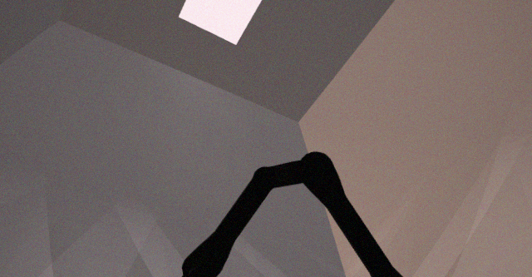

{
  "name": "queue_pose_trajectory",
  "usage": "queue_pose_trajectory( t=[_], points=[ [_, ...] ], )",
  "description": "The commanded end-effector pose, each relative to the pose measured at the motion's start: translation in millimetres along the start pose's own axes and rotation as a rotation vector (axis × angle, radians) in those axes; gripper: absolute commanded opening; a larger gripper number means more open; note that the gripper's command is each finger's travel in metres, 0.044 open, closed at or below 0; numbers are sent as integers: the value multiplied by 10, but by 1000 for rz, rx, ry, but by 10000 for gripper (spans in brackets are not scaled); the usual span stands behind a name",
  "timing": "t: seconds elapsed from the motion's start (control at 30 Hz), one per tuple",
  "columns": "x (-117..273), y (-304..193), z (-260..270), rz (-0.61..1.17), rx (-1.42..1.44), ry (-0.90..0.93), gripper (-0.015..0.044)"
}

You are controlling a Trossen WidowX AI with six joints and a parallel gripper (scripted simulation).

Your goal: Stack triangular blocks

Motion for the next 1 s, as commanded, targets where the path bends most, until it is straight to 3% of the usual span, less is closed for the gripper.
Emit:
queue_pose_trajectory(
  t=[0.0, 0.9, 0.97],
  points=[
    [29, 131, -61, 88, 5, 23, 0],
    [-249, 1219, -348, 767, 2, 206, 0],
    [-172, 1124, -319, 701, 11, 192, 53]
  ],
)
Point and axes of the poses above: the point midway between the two fingers, 35 mm back from their tips, its own x axis back along the fingers, its own z axis across the jaws, y = z × x, the point moved 10 cm from there along x, back along the fingers, and after that the axes turned 15 degrees about x, right-handed, at the moved point
